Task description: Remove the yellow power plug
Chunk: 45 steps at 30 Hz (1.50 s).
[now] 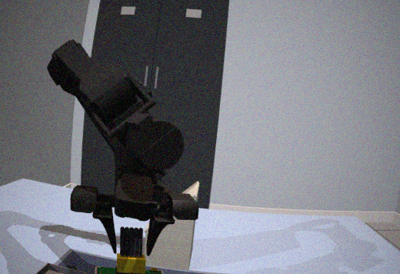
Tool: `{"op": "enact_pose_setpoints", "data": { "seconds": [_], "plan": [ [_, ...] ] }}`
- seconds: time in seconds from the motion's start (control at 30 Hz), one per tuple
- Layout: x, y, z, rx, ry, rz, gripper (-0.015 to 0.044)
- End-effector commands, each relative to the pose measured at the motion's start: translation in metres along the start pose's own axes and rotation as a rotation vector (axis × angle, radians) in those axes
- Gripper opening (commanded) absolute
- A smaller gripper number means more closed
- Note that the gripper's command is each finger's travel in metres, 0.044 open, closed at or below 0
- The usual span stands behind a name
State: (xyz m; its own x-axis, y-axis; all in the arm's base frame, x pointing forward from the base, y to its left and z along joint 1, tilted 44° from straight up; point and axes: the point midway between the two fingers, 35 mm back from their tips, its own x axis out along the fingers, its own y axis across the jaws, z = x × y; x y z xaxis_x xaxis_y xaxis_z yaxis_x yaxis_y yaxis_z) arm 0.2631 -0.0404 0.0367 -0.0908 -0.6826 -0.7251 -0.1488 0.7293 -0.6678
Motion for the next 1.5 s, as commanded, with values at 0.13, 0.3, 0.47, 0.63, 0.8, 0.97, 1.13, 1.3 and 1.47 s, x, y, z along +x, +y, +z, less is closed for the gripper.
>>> {"op": "enact_pose_setpoints", "data": {
  "seconds": [0.13,0.3,0.47,0.63,0.8,0.97,1.13,1.3,1.47],
  "plan": [
    [0.002,0.0,0.0,-0.007,0.001,-0.006,0.0066],
    [0.002,0.0,0.0,-0.007,0.001,-0.006,0.0],
    [0.002,0.0,0.0,-0.007,0.001,-0.006,0.0],
    [-0.003,0.0,0.0,-0.007,0.001,-0.005,0.0],
    [-0.009,0.003,0.0,-0.007,0.001,-0.038,0.0],
    [-0.009,0.008,0.0,-0.007,0.001,-0.095,0.0],
    [-0.01,-0.002,0.0,-0.007,0.001,0.01,0.0],
    [-0.01,-0.011,0.0,-0.006,0.002,0.123,0.0],
    [-0.011,-0.009,0.0,-0.006,0.002,0.1,0.0]
  ]
}}
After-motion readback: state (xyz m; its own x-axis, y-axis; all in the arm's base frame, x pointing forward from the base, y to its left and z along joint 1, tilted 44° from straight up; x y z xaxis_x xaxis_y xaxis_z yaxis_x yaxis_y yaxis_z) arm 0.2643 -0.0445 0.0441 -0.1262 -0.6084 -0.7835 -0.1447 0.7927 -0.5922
